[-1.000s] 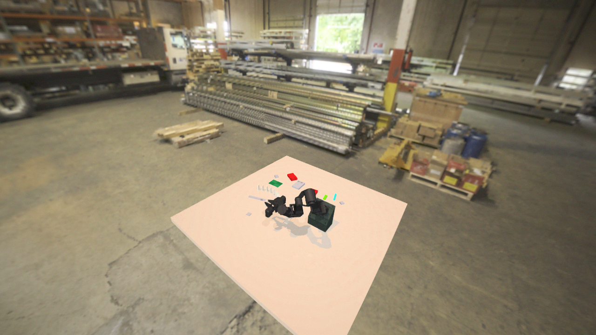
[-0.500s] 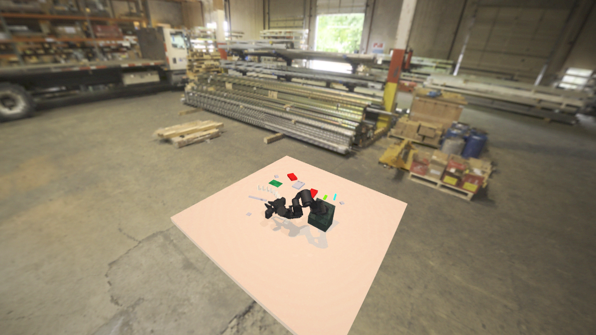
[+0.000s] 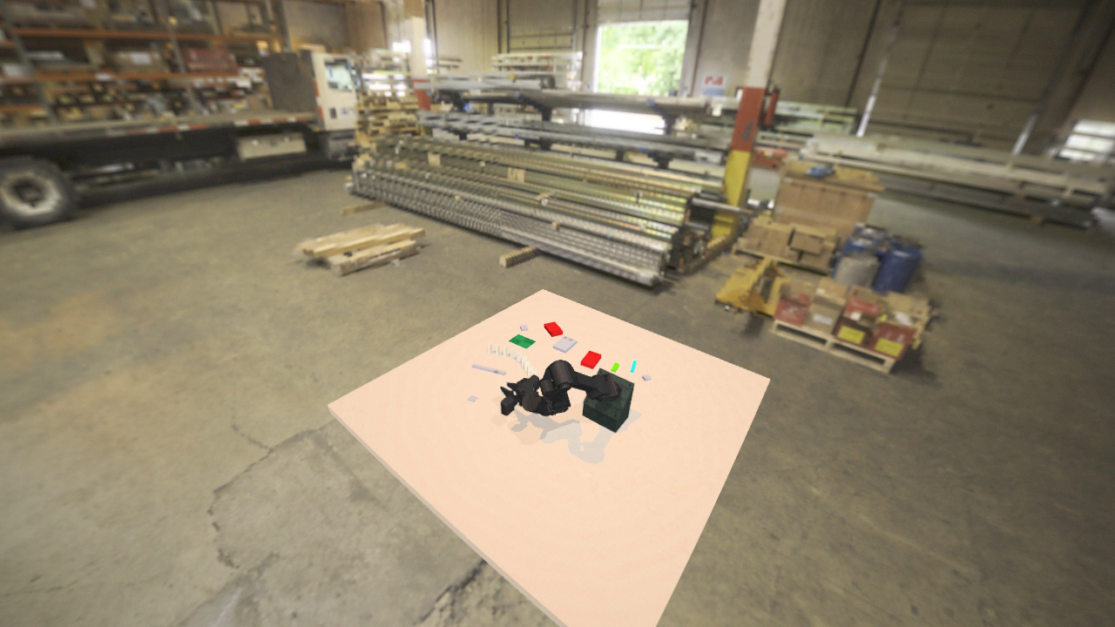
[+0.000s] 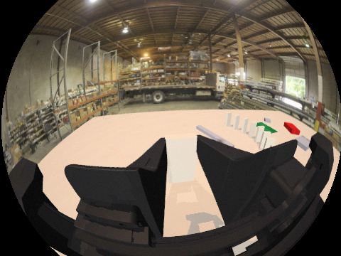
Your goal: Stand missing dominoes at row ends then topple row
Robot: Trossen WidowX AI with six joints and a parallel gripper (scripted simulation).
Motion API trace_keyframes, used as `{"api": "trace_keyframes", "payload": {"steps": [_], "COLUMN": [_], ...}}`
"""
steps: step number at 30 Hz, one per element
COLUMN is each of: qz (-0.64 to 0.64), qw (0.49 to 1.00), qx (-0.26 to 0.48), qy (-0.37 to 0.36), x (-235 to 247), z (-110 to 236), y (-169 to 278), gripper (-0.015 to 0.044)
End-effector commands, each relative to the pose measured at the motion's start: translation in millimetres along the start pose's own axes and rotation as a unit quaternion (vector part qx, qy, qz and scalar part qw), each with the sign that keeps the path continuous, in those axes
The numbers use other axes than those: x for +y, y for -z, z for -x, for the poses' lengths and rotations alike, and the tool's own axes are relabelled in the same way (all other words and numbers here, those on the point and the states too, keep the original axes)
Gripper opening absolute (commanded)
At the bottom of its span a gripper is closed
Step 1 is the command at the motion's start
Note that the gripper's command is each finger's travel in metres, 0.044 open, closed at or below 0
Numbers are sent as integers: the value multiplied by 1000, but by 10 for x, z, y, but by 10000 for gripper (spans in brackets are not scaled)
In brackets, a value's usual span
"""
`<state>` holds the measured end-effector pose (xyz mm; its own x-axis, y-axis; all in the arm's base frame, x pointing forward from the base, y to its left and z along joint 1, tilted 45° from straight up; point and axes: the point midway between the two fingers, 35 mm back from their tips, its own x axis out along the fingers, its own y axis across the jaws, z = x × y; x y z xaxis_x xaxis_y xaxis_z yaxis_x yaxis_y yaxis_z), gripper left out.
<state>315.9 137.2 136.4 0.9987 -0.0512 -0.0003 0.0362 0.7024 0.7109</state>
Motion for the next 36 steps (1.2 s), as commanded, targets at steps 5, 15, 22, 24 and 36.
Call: {"api": "trace_keyframes", "payload": {"steps": [5,15,22,24,36], "qz": [-5,-4,-4,-4,-4], "qw": [1000,1000,1000,1000,1000], "qx": [1,4,5,5,5], "qy": [3,8,9,9,9], "x": [14,-15,-33,-33,-33], "z": [-12,15,32,32,32], "y": [218,504,605,605,605], "gripper": [107,107,107,107,265]}}
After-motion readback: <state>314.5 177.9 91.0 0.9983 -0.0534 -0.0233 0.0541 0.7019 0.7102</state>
